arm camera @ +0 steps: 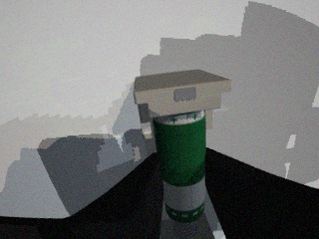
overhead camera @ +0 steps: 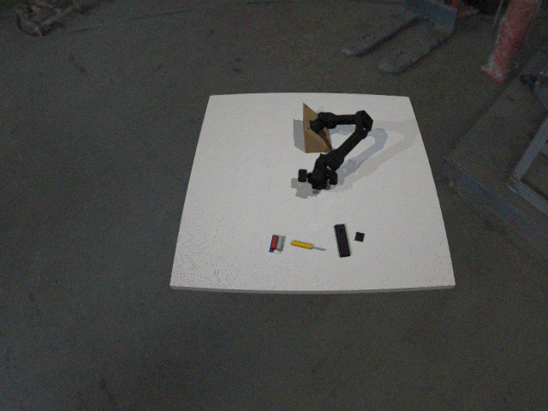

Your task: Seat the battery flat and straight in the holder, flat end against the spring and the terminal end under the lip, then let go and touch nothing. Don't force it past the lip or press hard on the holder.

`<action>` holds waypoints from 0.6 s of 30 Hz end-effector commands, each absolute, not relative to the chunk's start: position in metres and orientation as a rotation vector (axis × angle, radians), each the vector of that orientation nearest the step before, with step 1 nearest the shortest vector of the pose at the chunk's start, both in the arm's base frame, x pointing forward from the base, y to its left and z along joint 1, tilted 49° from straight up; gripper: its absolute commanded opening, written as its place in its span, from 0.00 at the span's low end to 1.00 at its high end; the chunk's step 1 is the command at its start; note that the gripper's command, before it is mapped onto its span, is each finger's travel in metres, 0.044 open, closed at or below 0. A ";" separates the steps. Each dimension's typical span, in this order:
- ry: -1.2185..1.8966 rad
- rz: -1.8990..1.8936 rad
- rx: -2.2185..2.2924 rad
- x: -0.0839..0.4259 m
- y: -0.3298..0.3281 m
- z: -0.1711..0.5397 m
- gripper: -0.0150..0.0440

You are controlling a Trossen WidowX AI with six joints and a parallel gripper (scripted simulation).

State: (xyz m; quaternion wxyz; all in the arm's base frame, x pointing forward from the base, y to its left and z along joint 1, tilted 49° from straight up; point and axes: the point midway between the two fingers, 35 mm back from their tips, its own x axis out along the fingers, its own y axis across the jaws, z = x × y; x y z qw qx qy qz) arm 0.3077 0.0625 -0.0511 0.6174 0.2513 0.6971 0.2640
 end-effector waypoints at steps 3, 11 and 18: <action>1.601 0.607 0.579 0.309 0.063 -0.051 0.37; 1.601 0.607 0.579 0.309 0.062 -0.050 0.55; 1.604 0.607 0.578 0.308 0.052 -0.042 0.55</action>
